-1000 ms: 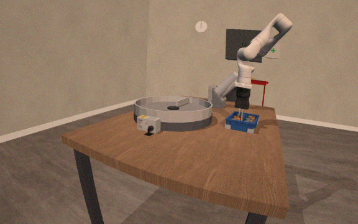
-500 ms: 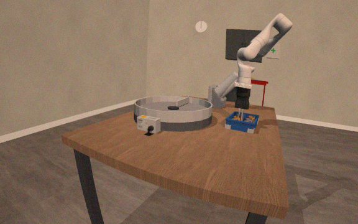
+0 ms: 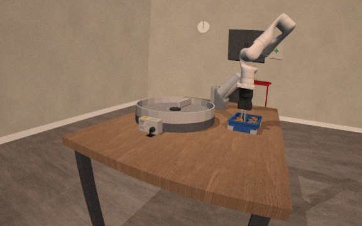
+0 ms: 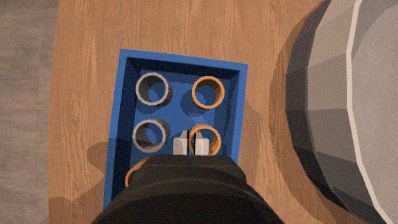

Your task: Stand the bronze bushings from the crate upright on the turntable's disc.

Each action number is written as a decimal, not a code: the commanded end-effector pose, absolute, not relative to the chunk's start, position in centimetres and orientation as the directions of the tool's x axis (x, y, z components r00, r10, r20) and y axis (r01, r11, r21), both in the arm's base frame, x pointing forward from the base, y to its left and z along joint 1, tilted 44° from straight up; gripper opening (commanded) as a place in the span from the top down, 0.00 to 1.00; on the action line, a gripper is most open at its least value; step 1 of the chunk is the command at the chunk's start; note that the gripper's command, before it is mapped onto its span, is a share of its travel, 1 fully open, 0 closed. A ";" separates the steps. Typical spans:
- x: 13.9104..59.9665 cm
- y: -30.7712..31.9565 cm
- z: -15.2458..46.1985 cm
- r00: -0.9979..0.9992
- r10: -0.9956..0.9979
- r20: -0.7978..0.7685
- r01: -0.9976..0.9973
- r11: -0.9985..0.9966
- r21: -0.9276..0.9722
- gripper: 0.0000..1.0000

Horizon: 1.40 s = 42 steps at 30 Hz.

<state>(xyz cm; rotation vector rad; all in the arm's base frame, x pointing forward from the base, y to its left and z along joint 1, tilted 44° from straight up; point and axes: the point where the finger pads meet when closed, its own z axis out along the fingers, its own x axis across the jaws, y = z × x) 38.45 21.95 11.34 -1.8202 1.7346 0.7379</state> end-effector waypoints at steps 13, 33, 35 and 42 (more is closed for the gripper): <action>39.0 20.6 13.1 0.042 -0.716 -0.697 -0.999 -0.046 -0.012 1.00; 39.2 15.0 18.9 0.043 -0.716 -0.697 -0.999 -0.047 -0.013 1.00; 39.2 14.8 19.2 0.043 -0.716 -0.697 -0.999 -0.047 -0.013 1.00; 39.1 14.1 19.7 0.038 -0.716 -0.697 -0.999 -0.047 -0.007 1.00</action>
